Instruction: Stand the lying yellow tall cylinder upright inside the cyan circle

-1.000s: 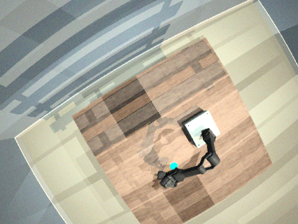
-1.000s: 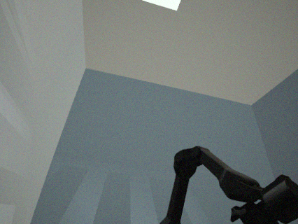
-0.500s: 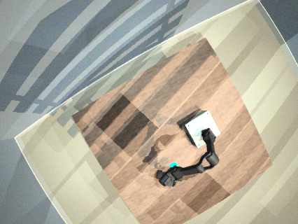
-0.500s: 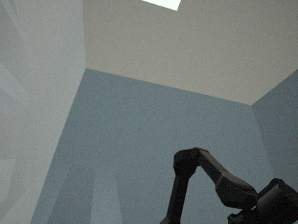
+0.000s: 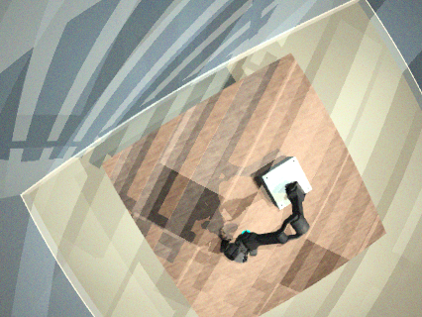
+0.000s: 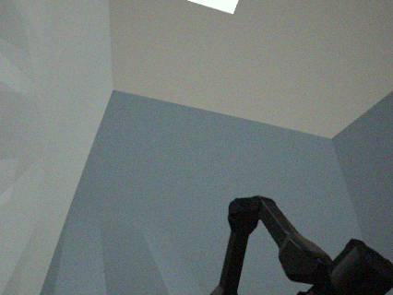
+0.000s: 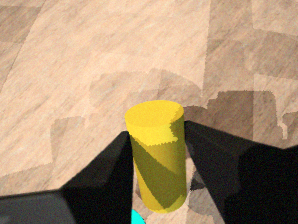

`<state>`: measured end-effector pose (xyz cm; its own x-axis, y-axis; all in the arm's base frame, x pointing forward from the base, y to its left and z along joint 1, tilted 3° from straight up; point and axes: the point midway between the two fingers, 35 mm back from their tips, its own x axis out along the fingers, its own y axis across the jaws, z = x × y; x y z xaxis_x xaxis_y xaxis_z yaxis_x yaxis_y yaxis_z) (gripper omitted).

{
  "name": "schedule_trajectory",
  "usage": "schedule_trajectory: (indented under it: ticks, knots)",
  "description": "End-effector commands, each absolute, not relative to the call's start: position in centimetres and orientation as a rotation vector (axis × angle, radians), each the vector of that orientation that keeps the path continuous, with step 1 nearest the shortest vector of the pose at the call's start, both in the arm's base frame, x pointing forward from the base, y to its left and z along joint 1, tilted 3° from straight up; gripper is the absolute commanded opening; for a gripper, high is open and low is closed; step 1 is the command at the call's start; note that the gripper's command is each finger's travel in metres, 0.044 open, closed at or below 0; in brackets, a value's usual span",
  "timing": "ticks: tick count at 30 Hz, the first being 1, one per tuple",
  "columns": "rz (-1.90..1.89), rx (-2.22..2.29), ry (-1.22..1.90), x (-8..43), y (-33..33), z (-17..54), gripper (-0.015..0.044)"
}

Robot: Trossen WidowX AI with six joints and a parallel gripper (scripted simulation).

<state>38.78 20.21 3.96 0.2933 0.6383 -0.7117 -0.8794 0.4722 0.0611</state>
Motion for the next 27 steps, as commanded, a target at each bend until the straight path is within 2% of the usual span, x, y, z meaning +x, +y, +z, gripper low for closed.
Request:
schedule_trajectory:
  ticks: [1, 27]
  knots:
    - [1.046, -0.35, 0.725, 38.92, 20.17, 3.97, 0.0105]
    - [1.068, -0.239, 0.593, 39.41, 19.69, 4.05, 0.0105]
